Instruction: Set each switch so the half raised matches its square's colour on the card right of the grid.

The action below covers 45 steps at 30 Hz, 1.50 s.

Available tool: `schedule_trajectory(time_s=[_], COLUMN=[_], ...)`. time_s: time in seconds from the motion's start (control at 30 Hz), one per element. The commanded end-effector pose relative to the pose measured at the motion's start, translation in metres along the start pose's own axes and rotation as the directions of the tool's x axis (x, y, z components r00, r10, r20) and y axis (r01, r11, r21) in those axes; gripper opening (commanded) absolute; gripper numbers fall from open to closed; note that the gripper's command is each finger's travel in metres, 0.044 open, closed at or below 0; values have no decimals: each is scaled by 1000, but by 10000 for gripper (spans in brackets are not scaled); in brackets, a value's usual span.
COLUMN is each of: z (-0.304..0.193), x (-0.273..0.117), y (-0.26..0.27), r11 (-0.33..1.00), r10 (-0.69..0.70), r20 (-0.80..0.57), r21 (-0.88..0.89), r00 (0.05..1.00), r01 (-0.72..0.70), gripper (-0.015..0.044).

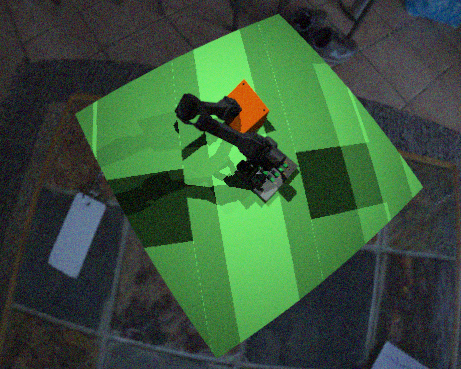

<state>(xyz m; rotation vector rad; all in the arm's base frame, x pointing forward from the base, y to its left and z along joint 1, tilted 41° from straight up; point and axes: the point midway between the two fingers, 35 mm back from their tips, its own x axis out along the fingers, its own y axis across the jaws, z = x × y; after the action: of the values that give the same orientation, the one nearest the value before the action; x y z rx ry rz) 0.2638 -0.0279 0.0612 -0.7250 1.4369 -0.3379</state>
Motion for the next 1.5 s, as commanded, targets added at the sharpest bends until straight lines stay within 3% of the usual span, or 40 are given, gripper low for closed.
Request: schedule_trajectory(time_s=[0.0, 1.47], z=[-1, -1], x=[1, 5], y=[0, 0], r11=[1000, 1000], r10=[-6, -6], r20=[-2, -2], r21=[-5, -5], r00=[1000, 1000], r01=[6, 6], gripper=[0, 0])
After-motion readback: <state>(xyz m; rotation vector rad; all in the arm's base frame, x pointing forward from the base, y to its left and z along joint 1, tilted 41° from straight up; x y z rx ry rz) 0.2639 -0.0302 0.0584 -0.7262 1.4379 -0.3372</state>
